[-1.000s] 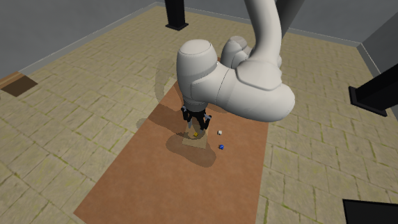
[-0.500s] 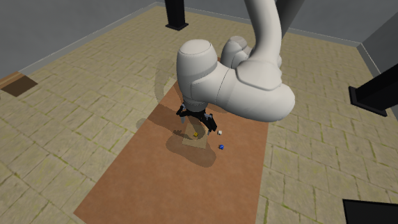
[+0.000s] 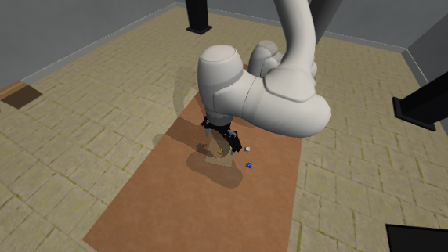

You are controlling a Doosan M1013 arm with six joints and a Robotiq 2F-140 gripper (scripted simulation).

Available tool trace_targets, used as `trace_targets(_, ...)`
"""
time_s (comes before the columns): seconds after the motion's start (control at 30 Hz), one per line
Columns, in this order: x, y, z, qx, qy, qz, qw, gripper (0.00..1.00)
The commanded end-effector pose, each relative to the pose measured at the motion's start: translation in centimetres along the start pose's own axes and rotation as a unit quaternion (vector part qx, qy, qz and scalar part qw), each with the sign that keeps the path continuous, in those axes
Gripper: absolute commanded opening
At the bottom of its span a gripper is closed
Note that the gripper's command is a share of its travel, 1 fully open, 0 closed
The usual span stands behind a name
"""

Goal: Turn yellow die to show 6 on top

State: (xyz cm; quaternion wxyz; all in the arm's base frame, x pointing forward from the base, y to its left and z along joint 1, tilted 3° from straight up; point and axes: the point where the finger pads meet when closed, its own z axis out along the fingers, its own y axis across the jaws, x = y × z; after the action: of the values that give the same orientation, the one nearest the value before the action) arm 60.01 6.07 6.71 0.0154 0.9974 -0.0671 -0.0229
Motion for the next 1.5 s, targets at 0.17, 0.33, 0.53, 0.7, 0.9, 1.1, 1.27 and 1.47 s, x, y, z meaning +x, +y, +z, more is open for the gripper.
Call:
trace_targets(0.17,0.00,0.01,0.26,-0.004,0.002,0.173,0.985,1.00)
trace_targets(0.33,0.01,0.01,0.35,-0.004,0.002,0.223,0.975,1.00)
trace_targets(0.53,0.01,0.02,0.56,-0.003,0.002,0.347,0.938,1.00)
trace_targets(0.7,0.01,0.02,0.68,-0.003,0.002,0.417,0.909,1.00)
trace_targets(0.9,0.02,0.03,0.82,-0.003,0.003,0.496,0.868,1.00)
trace_targets(1.1,0.02,0.03,1.01,-0.003,0.003,0.595,0.804,1.00)
trace_targets(1.27,0.02,0.04,1.06,-0.003,0.003,0.621,0.784,1.00)
trace_targets(1.47,0.02,0.04,1.06,-0.003,0.003,0.621,0.784,0.21)
